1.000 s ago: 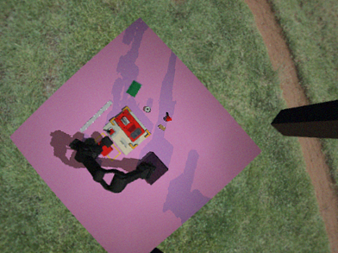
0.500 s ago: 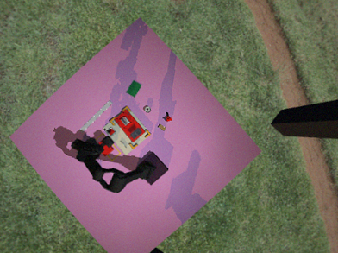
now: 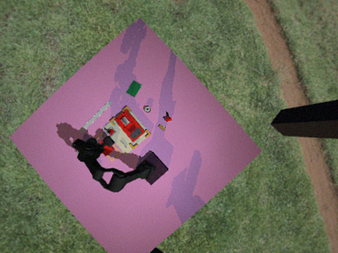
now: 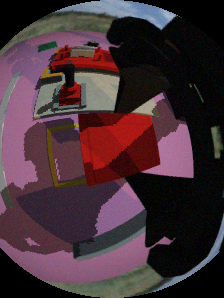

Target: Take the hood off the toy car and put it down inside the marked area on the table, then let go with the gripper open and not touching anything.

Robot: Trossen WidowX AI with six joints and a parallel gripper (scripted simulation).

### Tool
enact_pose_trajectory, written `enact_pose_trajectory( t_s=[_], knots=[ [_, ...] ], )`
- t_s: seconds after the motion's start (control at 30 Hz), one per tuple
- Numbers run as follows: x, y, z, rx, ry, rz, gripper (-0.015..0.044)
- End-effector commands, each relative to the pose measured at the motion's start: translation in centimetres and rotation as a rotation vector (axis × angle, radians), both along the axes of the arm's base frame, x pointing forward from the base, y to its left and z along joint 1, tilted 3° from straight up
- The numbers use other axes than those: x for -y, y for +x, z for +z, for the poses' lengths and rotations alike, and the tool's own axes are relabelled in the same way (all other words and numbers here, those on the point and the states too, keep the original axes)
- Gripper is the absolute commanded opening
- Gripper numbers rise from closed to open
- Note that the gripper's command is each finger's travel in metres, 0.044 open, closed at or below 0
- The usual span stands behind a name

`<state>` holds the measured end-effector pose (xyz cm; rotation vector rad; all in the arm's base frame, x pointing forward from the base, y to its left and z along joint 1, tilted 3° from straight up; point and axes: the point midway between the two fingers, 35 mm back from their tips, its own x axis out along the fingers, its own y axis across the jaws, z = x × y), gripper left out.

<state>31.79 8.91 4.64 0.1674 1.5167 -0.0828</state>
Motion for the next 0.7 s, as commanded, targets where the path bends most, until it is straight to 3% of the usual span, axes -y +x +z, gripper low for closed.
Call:
enact_pose_trajectory(
  t_s=[0.0, 0.67],
  knots=[
    [0.03, 0.05, -0.2, 0.002, -0.003, -0.003, 0.0],
    [-0.02, 0.1, -1.18, 0.002, -0.002, -0.003, 0.0]
  ],
)
